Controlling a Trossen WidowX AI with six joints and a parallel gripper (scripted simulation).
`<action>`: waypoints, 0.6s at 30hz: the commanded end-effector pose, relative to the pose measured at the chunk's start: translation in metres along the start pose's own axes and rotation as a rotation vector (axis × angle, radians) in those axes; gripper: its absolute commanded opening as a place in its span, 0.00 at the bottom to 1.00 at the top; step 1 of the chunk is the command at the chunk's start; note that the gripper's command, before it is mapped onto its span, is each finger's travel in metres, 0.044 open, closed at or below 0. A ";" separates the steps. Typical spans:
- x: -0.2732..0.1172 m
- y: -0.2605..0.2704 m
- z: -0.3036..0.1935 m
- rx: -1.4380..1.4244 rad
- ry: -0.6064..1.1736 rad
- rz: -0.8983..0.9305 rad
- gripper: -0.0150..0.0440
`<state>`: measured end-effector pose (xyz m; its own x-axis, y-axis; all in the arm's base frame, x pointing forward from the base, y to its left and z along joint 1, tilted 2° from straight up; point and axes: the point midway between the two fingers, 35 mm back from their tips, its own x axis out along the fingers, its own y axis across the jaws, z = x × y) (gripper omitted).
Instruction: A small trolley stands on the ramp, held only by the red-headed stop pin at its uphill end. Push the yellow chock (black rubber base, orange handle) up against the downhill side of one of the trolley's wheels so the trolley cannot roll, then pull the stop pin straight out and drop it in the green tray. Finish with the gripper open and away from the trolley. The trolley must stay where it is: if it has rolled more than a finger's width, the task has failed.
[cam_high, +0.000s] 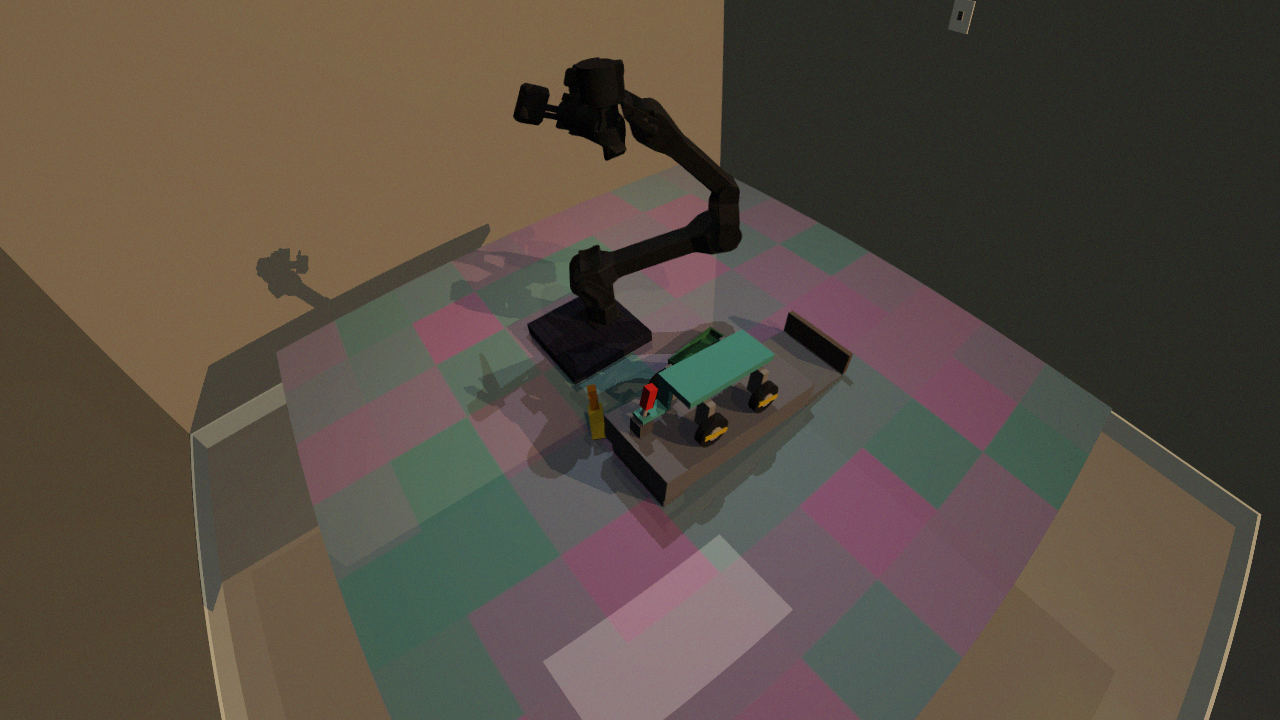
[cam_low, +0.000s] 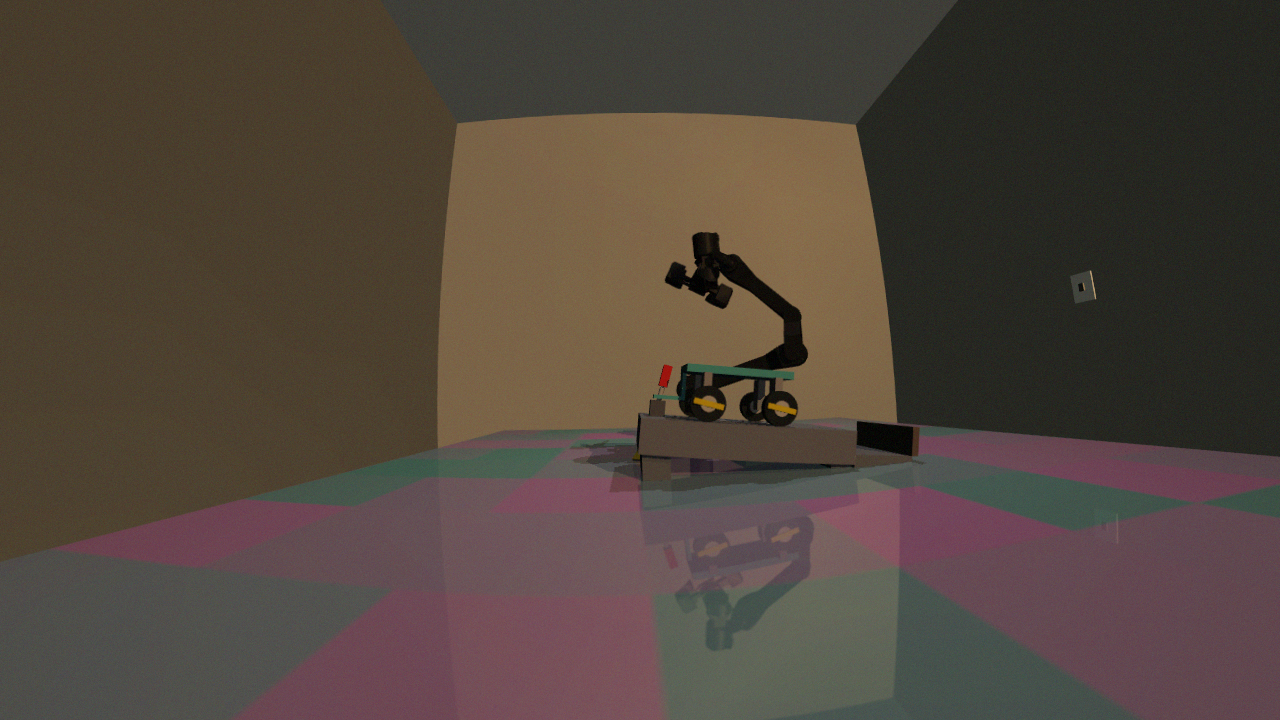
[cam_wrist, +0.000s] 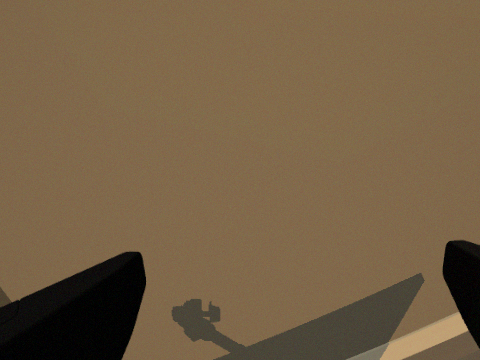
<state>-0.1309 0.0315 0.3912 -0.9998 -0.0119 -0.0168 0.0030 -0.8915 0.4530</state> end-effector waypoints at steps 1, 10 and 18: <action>0.001 0.001 -0.001 -0.001 0.005 0.005 0.89; 0.011 0.069 -0.057 -0.062 0.277 0.249 0.58; -0.010 0.125 -0.117 -0.104 0.553 0.447 0.58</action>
<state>-0.1301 -0.1048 0.3564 -0.8255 -0.5074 -0.2472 0.3766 -0.8214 0.4284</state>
